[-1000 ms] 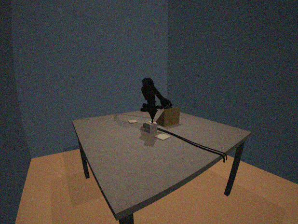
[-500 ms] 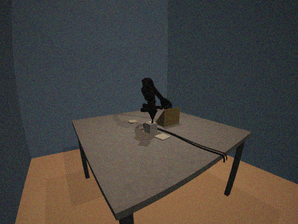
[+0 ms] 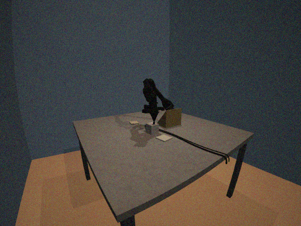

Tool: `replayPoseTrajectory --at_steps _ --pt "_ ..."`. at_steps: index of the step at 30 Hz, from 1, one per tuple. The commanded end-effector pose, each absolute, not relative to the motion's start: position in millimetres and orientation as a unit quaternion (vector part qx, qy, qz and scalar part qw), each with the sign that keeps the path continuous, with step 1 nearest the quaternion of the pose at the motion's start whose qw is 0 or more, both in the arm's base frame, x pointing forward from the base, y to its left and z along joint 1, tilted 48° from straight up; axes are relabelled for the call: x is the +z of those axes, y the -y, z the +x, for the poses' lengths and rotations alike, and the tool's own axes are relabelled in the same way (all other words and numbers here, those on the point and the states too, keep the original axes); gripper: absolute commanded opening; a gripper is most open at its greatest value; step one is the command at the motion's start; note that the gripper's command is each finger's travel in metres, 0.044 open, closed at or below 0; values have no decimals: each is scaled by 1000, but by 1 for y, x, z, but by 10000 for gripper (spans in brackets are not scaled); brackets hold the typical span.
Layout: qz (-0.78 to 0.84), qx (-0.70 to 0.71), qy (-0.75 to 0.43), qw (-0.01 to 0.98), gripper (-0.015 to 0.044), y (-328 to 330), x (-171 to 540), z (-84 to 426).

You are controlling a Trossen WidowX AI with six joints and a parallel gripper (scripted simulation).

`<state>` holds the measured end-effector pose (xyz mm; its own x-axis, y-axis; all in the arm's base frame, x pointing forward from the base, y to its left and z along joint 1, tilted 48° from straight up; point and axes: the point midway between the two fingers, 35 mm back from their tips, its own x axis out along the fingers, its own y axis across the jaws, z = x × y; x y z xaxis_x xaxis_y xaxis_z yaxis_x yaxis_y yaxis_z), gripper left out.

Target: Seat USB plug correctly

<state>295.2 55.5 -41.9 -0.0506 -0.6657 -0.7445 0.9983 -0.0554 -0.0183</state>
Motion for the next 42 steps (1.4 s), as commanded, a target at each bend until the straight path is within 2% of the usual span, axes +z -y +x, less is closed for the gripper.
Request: replayPoseTrajectory --at_steps 1,42 --pt "288 -665 -287 627 0 -54 -42 295" --pt "288 -665 -287 627 0 -51 -46 295"
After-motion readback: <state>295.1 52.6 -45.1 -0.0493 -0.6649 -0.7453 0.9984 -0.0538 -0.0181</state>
